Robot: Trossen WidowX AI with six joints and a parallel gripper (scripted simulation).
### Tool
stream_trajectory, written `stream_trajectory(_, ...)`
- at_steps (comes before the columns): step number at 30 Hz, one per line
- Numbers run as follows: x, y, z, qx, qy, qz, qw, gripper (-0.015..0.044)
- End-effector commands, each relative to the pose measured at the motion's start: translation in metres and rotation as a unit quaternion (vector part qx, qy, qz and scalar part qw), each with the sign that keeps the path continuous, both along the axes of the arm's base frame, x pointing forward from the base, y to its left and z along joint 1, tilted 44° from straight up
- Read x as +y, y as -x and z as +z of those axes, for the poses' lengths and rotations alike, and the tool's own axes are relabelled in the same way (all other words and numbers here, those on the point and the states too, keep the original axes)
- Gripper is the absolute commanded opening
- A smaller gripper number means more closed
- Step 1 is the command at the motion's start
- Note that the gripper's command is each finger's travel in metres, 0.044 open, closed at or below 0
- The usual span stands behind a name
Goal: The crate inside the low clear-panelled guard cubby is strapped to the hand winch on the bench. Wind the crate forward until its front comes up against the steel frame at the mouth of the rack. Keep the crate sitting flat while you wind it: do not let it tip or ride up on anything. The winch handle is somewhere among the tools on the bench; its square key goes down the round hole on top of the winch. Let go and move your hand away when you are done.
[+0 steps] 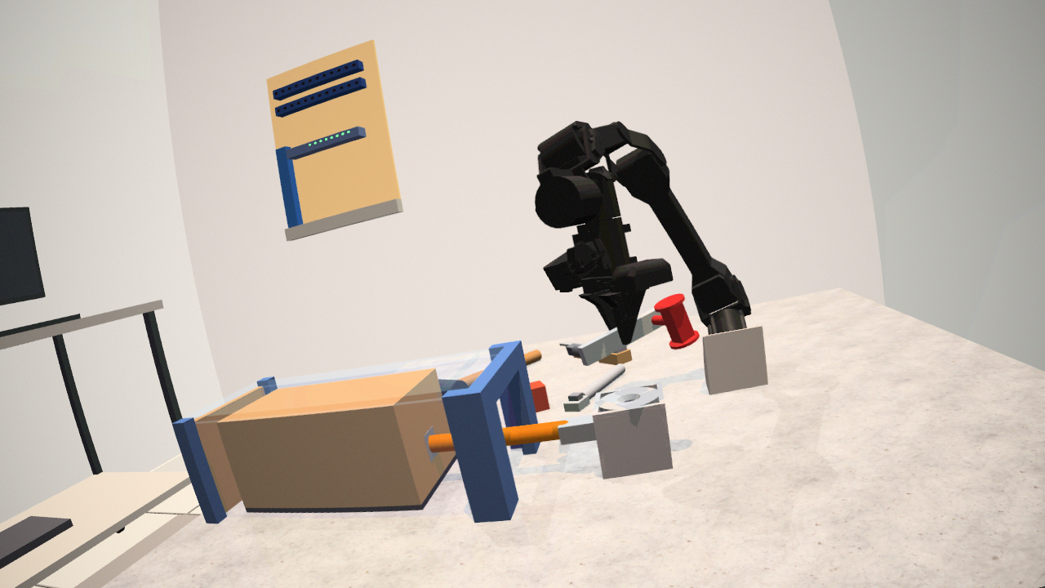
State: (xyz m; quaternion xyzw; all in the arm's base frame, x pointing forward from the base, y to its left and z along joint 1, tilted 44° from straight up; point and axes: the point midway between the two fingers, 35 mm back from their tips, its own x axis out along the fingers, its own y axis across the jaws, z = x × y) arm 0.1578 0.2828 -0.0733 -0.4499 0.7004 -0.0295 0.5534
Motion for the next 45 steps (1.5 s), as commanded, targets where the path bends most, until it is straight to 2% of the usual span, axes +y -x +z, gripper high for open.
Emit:
stream_trajectory(1,0.0021,0.0002,0.0019,0.012,-0.032,-0.007,0.999,0.0)
stream_trajectory(24,0.0017,-0.0006,0.0015,0.083,-0.203,-0.065,0.974,0.0)
stream_trajectory(45,0.0011,-0.0012,0.0011,0.142,-0.348,-0.114,0.92,0.0)
